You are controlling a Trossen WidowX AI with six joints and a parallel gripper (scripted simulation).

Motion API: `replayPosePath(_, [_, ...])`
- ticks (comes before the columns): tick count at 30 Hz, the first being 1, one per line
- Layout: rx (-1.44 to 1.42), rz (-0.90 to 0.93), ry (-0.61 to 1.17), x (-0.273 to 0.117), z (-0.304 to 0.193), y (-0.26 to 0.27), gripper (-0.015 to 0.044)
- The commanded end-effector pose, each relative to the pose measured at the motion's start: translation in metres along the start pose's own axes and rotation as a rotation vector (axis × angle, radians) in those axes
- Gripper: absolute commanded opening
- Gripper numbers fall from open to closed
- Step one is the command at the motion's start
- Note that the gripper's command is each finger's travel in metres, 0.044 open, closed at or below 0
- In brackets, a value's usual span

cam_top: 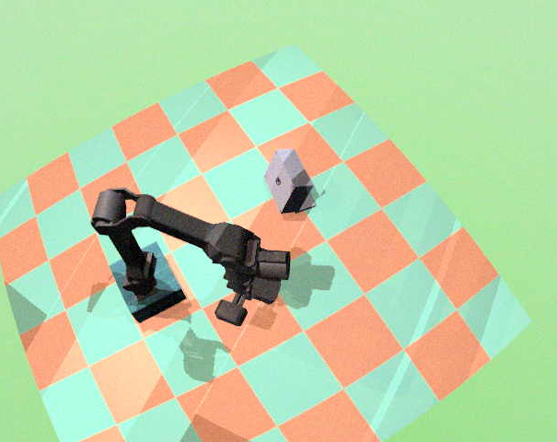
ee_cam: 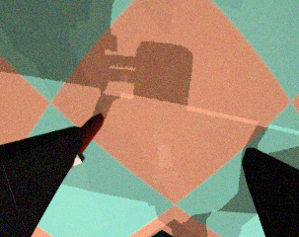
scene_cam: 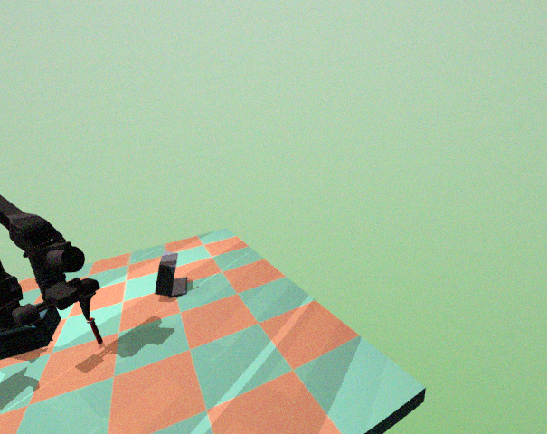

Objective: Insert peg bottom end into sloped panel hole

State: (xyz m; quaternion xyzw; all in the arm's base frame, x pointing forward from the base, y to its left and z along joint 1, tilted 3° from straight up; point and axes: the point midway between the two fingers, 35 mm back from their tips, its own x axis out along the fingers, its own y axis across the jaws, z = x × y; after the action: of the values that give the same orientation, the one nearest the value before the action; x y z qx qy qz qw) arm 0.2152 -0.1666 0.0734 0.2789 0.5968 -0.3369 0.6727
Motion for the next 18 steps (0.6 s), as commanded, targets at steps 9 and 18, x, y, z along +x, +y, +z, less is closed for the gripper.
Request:
replayPosePath(9, [-0.349,0.044,0.030,-0.008,-0.013,0.041,0.0440])
replayPosePath(18, [-0.507,0.062,0.042,-0.012,-0.021,0.059,0.0440])
